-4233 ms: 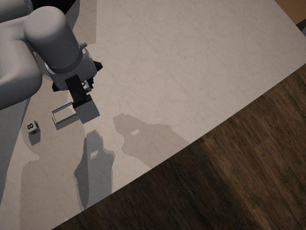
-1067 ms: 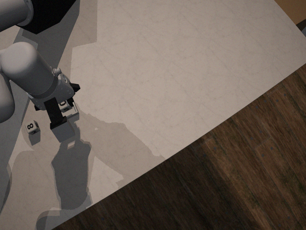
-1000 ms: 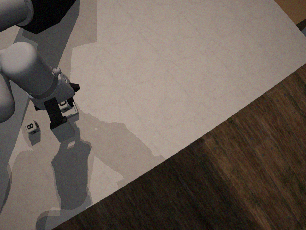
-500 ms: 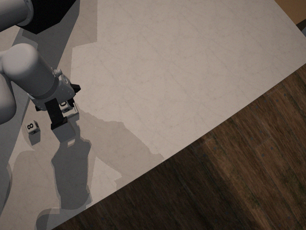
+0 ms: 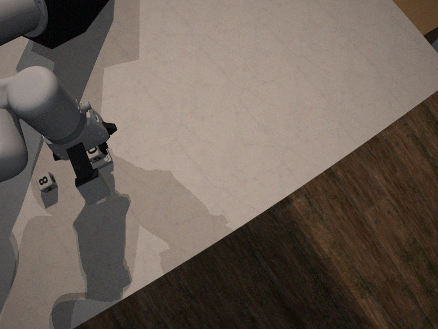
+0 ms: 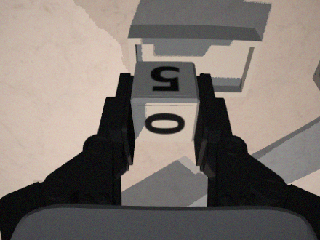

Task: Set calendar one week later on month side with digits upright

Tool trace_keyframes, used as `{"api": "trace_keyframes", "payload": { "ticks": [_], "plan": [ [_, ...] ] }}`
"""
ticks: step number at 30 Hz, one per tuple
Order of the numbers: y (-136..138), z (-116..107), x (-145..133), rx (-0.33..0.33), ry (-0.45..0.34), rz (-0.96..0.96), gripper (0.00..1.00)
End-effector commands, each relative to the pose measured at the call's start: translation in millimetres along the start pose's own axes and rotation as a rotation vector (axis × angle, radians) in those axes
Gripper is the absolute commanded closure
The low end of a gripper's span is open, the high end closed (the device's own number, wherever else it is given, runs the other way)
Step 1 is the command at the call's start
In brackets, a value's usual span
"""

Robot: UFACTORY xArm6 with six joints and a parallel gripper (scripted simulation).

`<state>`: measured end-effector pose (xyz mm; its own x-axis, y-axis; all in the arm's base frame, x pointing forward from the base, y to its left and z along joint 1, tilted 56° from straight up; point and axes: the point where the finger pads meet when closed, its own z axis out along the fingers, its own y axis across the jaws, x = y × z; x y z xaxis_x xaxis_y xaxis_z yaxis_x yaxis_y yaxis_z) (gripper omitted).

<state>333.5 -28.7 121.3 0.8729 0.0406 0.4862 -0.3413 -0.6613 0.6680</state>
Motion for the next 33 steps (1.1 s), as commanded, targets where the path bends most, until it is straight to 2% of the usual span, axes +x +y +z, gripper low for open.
{"api": "trace_keyframes", "payload": {
  "ticks": [1,33],
  "plan": [
    [-0.4,2.7,0.8,0.002,0.002,0.001,0.71],
    [-0.4,8.5,0.8,0.002,0.002,0.001,0.71]
  ]
}}
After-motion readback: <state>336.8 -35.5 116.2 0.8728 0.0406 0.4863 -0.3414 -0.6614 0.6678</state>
